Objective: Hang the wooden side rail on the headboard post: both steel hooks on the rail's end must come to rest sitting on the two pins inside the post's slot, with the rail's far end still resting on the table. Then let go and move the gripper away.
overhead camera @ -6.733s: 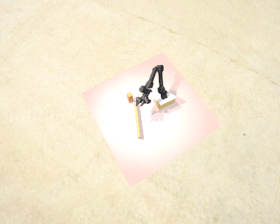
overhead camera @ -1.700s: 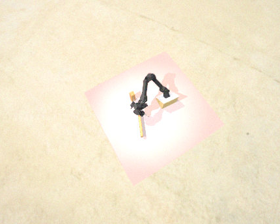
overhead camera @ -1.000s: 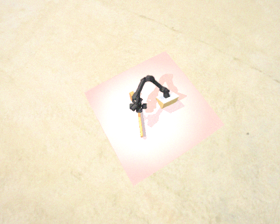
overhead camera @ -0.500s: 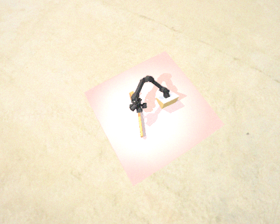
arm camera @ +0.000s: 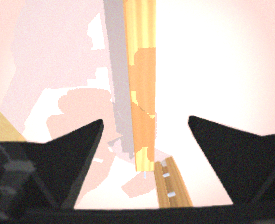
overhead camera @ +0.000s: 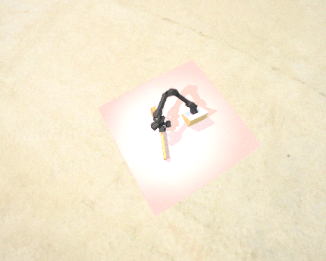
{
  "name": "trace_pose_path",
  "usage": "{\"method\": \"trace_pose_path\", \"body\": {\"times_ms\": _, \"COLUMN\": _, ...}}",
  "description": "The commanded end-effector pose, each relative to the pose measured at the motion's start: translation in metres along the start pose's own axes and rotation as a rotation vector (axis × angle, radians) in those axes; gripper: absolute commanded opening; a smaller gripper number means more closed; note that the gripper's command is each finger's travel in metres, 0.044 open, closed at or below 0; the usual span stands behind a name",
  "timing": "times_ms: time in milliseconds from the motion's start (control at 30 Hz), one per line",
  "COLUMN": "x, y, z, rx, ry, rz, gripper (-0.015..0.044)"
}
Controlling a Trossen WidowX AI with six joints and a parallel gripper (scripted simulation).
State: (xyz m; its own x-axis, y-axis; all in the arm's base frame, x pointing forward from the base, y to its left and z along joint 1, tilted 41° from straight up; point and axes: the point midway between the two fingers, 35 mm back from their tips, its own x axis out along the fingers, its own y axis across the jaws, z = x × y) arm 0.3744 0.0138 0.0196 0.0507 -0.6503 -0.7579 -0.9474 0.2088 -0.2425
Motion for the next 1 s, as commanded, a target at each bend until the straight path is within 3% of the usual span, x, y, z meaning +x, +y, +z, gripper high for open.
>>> {"method": "trace_pose_path", "body": {"times_ms": 0, "x": 0.008, "y": 0.001, "z": 0.000, "rx": -0.006, "ry": 0.007, "rz": 0.001, "gripper": 0.0440}}
{"method": "trace_pose_path", "body": {"times_ms": 967, "x": 0.055, "y": 0.001, "z": -0.001, "rx": -0.006, "ry": 0.009, "rz": 0.001, "gripper": 0.0440}}
